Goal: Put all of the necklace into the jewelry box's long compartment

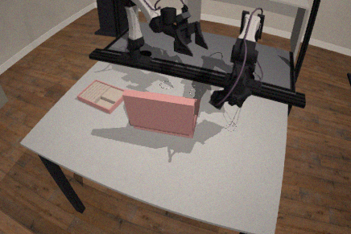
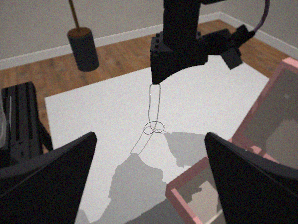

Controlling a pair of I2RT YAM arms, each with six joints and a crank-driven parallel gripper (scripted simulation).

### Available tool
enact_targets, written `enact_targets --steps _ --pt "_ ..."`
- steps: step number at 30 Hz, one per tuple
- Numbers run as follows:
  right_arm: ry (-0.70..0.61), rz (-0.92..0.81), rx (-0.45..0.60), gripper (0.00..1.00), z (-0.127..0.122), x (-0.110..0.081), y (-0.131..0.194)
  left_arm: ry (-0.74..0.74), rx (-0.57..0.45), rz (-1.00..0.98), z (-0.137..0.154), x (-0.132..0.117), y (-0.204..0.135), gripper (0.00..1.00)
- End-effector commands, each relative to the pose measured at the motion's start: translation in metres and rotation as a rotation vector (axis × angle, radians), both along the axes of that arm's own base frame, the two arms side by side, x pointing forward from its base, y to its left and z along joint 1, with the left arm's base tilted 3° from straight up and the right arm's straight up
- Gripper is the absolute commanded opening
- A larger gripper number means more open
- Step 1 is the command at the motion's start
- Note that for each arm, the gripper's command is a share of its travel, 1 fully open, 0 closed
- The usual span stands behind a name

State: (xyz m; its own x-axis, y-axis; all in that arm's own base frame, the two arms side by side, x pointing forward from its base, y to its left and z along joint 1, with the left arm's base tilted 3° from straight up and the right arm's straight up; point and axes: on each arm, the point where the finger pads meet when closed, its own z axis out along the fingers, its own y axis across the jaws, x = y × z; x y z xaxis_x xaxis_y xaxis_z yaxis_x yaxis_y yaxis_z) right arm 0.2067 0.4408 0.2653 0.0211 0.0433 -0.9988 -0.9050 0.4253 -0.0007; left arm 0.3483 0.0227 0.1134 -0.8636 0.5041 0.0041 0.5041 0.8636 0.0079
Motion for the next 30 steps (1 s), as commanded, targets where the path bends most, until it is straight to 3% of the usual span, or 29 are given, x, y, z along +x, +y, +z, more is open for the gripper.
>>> enact_targets --steps 1,7,10,13,14,20,22,30 --pt "-0.022 -0.009 0.06 1.0 0.03 0.002 -0.002 0.056 -0.007 -0.007 0.009 -0.009 -0.001 0.0" --pt "-0.022 -0.009 0.06 1.0 0.03 0.002 -0.002 0.056 -0.007 -0.007 0.015 -0.009 -0.001 0.0" --pt "0.006 0.035 0.029 1.0 0.017 -0.005 -0.003 0.067 -0.007 -0.007 0.012 -0.012 -0.001 0.0" --pt "0.036 0.108 0.032 1.0 0.023 -0.009 -0.014 0.066 -0.007 -0.007 0.013 -0.012 -0.001 0.0" --pt "0.054 0.13 0.026 1.0 0.02 -0.008 -0.024 0.062 -0.007 -0.007 0.014 -0.012 -0.001 0.0" --pt "0.064 0.181 0.095 1.0 0.066 0.003 -0.104 0.056 -0.007 -0.007 0.014 -0.01 -0.001 0.0" --pt "0.064 0.181 0.095 1.0 0.066 0.003 -0.104 0.056 -0.007 -0.007 0.014 -0.01 -0.001 0.0" --pt "0.018 0.198 0.133 1.0 0.1 -0.021 -0.195 0.034 -0.007 -0.003 0.018 -0.009 -0.002 0.0"
